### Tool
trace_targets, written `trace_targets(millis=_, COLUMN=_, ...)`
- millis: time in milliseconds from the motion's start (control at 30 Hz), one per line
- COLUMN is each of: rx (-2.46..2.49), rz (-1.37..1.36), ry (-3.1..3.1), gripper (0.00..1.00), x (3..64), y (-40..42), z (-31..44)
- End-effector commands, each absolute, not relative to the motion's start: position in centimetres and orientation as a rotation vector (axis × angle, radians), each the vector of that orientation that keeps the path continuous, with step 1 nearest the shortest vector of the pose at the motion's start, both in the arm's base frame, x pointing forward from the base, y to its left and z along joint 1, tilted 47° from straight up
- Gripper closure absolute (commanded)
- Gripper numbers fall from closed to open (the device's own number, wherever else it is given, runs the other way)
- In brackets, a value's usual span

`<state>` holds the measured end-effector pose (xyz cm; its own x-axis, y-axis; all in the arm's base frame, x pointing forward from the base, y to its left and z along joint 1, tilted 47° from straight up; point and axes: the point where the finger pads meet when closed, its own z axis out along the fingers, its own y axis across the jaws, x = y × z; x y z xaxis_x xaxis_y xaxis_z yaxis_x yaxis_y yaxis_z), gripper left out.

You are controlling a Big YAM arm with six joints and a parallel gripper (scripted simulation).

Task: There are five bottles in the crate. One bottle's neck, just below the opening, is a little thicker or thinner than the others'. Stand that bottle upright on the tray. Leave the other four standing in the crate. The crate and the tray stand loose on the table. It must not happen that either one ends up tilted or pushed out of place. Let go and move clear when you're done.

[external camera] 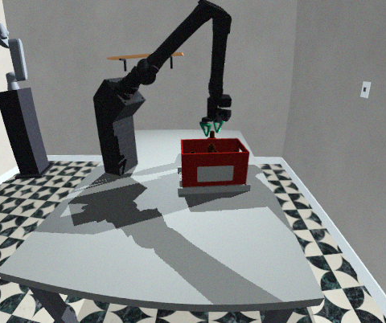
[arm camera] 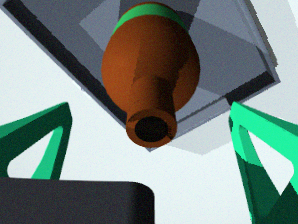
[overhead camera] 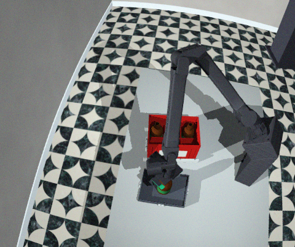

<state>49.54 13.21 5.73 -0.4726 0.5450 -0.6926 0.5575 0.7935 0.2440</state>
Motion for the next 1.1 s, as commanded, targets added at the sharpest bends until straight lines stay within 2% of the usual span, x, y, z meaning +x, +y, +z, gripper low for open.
trace_targets(millis=0, rx=0.809, rz=-0.004, ry=2.158, gripper=0.0, x=50.2, y=13.3, z=6.1)
trace_targets(millis=1067, rx=0.806, rz=0.01, ry=2.158, gripper=0.0, x=46.4, y=15.3, z=9.8)
